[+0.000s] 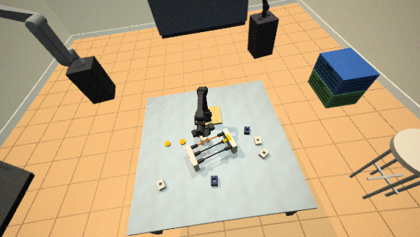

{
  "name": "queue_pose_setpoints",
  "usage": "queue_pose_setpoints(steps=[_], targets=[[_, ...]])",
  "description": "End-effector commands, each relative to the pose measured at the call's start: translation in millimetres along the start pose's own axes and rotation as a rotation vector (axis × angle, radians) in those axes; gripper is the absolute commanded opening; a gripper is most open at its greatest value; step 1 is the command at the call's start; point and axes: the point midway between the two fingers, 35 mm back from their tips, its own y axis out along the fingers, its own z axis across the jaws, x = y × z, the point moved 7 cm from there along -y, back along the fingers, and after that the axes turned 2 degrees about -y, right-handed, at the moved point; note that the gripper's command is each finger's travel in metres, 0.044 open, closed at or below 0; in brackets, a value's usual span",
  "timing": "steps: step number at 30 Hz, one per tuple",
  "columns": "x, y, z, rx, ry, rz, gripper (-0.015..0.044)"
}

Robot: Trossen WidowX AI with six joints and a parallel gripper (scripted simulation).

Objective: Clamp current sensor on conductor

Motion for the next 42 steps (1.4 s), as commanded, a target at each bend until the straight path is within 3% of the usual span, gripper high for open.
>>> queue_pose_setpoints(steps=[1,23,25,42], targets=[[0,8,0,0.003,-0.003,0.008,0.044],[-2,42,1,0.003,-0.003,0.008,0.044],[-1,37,1,0.001,0.0,0.001,0.0387],[-1,37,1,0.001,0.0,0.001,0.0274]])
